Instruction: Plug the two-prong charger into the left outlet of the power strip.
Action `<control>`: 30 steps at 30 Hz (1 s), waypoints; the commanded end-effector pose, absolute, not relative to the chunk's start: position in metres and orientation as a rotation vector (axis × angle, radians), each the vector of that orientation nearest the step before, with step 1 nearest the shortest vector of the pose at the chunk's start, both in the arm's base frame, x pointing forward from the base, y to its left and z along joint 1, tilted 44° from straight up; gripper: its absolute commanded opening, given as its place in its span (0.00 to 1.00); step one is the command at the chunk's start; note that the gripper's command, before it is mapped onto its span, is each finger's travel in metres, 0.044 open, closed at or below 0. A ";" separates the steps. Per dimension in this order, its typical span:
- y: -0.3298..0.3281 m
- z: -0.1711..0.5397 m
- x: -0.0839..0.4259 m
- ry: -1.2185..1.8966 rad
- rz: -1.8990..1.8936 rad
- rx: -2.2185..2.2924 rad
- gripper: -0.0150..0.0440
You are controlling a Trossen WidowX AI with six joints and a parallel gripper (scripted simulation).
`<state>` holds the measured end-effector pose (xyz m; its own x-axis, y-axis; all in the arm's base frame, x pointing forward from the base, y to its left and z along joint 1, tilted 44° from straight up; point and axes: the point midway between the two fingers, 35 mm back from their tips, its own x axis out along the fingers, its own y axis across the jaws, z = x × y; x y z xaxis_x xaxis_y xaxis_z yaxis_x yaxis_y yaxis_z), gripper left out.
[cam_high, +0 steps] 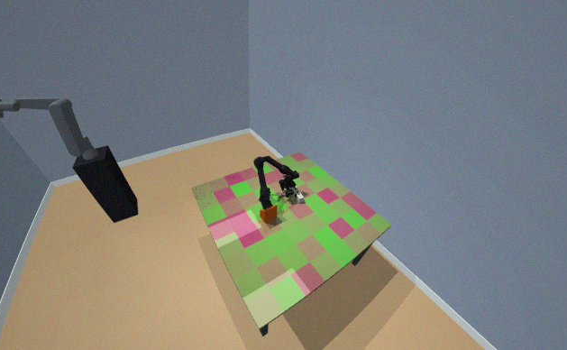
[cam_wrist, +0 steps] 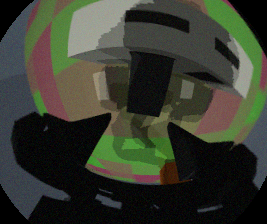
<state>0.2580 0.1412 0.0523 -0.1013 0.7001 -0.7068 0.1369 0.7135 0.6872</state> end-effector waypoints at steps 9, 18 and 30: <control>0.142 0.054 0.245 1.624 0.543 0.690 1.00; 0.133 0.059 0.244 1.538 0.425 0.674 1.00; 0.086 0.109 0.263 0.961 0.018 0.866 1.00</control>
<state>0.2608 0.0933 0.1004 0.5212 0.4169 -0.7447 0.3241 0.7105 0.6246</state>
